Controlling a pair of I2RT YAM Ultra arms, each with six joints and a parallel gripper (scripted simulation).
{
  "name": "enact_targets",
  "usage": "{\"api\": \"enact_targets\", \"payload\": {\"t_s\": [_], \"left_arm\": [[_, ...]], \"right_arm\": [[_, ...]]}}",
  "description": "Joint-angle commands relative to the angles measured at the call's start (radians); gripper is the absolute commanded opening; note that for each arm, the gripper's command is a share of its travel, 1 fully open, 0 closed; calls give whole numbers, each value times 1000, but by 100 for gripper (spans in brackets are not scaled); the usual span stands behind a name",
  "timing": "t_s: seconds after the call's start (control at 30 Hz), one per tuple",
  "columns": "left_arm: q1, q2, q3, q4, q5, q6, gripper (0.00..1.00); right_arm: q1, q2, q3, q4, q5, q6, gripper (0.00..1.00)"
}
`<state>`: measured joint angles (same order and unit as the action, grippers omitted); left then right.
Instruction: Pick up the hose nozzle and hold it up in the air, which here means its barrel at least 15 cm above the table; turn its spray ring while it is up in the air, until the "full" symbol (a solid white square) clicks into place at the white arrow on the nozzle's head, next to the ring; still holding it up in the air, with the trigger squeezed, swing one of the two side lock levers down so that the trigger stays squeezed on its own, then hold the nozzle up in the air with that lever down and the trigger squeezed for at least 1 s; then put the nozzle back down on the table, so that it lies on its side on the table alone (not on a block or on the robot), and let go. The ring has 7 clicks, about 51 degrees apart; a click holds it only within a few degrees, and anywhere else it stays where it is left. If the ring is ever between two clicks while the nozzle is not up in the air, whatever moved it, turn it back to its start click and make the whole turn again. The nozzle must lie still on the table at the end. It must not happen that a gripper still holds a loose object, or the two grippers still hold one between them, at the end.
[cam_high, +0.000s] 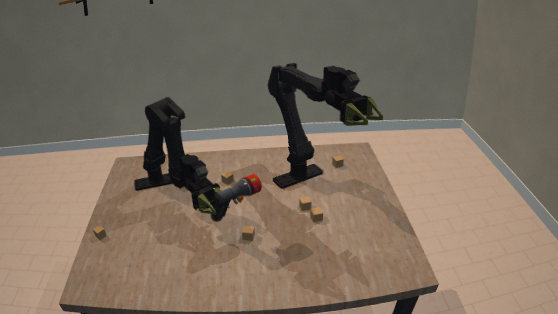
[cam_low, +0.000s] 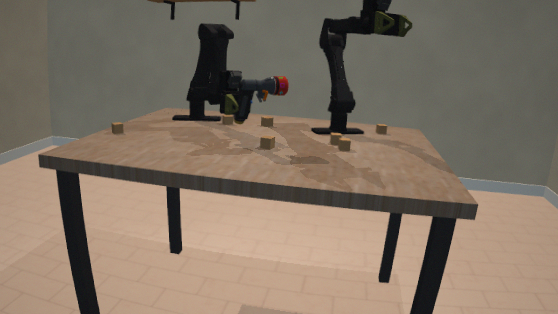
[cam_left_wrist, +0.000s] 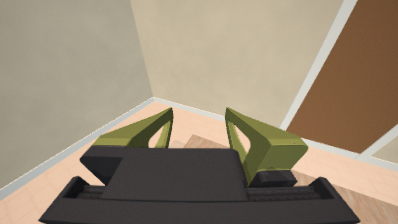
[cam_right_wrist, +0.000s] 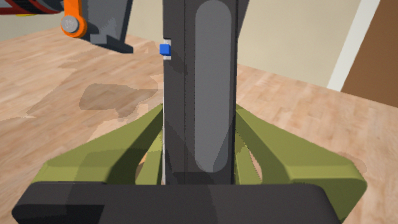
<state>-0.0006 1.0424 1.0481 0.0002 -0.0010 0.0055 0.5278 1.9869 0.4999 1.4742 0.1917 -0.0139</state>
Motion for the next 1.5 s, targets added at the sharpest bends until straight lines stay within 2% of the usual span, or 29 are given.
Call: {"api": "enact_targets", "payload": {"t_s": [0.0, 0.63, 0.83, 1.47], "left_arm": [[0, -22, 32, -15, 5, 3, 63], [0, -22, 32, -15, 5, 3, 63], [0, -22, 32, -15, 5, 3, 63], [0, -22, 32, -15, 5, 3, 63]], "right_arm": [[-9, -50, 23, 97, 6, 16, 36], [-4, -41, 30, 97, 1, 15, 36], [-3, 8, 33, 92, 0, 15, 36], [1, -21, 32, 97, -5, 14, 36]]}}
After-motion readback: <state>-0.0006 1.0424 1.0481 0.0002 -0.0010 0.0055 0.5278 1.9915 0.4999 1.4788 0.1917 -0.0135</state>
